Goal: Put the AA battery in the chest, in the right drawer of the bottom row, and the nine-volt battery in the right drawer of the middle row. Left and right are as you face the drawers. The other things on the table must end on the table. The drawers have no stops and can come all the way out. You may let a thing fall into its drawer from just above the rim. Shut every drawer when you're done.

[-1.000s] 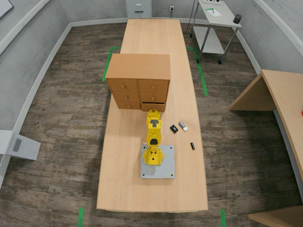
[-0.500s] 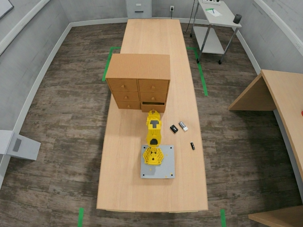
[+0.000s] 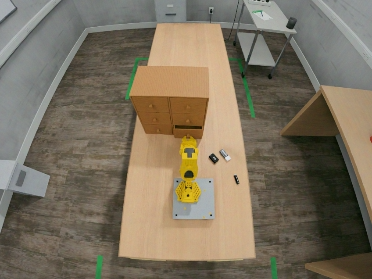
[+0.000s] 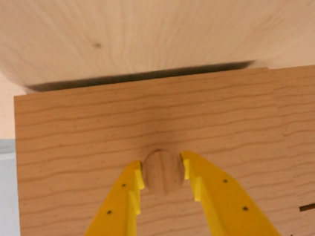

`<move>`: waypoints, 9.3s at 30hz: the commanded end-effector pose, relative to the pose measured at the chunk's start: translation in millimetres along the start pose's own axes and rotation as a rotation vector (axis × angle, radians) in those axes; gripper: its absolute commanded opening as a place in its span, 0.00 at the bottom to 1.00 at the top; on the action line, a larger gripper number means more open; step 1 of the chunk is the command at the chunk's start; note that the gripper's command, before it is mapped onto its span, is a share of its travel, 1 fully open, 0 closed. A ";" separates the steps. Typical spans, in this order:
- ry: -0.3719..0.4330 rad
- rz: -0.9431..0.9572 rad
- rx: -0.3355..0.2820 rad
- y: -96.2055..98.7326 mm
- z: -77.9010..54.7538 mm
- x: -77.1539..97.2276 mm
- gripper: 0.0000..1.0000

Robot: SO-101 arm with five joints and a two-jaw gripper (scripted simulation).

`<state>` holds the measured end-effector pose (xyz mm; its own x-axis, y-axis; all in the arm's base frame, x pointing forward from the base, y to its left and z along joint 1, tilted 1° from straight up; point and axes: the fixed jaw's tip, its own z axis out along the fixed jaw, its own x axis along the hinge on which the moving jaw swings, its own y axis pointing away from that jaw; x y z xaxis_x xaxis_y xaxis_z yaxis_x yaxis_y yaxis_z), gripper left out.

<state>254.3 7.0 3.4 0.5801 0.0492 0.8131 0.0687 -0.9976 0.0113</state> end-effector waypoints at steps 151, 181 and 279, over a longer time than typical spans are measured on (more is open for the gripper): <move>0.005 -0.001 0.007 -2.5 -41.1 -28.2 0.00; 0.005 -0.001 0.007 -2.5 -41.1 -28.2 0.12; -0.196 0.033 0.007 -2.1 -86.8 25.2 0.21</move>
<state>201.6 4.7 61.9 0.7327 0.0336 0.6797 0.0535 -0.9985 -0.0083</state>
